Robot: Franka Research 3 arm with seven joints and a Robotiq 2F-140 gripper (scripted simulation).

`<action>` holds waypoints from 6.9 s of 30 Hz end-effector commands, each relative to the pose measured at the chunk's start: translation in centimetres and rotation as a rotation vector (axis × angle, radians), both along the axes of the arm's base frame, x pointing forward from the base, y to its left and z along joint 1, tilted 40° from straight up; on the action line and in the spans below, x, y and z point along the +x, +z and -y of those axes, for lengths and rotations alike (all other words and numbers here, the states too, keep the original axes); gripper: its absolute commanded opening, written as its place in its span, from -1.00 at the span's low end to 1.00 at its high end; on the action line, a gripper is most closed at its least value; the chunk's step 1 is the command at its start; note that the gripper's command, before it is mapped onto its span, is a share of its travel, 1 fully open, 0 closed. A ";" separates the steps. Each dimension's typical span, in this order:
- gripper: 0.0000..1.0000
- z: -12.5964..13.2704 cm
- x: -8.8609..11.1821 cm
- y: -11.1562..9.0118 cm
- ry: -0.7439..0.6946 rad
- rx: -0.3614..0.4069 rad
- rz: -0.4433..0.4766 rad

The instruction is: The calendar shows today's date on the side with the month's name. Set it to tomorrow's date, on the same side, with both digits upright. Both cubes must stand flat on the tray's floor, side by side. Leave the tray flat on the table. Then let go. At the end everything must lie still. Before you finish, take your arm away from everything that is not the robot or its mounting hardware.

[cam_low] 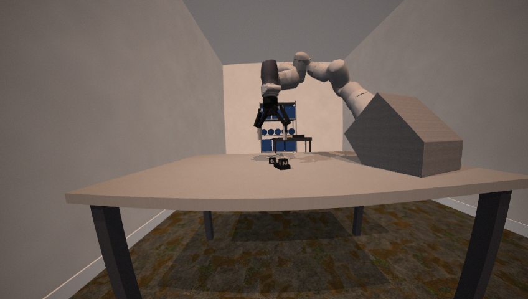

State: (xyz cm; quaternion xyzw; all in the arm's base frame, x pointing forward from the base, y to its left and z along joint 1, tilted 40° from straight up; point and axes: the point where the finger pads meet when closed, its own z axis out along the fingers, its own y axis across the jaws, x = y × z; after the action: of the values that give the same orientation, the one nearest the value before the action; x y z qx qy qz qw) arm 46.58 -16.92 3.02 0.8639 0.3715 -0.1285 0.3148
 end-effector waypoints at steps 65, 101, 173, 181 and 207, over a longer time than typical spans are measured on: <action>-0.42 0.3 -0.1 -0.3 -0.865 0.011 0.731; -0.42 0.3 -0.1 -0.3 -0.865 0.011 0.731; -0.42 3.6 0.0 -4.4 -0.865 0.011 0.732; -0.42 3.6 0.0 -4.4 -0.865 0.011 0.732; -0.42 3.6 0.1 -4.4 -0.865 0.011 0.732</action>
State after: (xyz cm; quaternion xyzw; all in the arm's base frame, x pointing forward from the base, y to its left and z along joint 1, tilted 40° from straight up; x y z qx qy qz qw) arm 46.53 -20.47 -1.35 0.9274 -0.1476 0.0625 0.3380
